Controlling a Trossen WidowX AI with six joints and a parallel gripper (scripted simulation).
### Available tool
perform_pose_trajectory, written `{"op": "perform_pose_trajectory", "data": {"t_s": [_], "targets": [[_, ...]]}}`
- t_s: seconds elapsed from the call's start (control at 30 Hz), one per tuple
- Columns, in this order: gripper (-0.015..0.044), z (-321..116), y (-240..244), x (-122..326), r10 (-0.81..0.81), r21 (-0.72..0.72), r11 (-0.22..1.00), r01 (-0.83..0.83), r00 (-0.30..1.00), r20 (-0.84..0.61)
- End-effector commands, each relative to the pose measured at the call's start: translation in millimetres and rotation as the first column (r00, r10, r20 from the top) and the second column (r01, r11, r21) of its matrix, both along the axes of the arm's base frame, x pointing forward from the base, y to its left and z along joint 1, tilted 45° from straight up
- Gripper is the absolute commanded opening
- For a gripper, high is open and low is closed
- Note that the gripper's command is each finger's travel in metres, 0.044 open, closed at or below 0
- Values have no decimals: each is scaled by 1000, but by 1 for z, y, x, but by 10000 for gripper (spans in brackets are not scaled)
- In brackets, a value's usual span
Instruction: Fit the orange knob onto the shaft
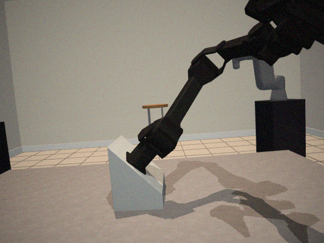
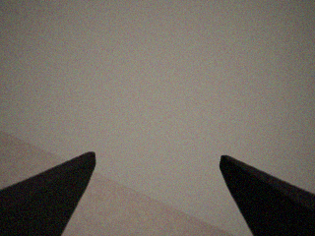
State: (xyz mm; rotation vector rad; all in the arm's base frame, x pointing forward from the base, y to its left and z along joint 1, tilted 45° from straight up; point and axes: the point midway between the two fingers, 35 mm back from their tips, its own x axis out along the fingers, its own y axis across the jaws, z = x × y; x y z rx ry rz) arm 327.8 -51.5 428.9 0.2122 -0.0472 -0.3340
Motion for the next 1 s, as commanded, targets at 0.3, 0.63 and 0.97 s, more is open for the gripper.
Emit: {"op": "perform_pose_trajectory", "data": {"t_s": [0.3, 0.63, 0.97], "targets": [[440, -222, 7, 45, 291, 680, 717, 157, 818, -496], [440, -359, 39, -31, 573, 404, -317, 858, 513, -639], [440, -362, 42, -37, 594, 304, -397, 866, 495, -635]]}}
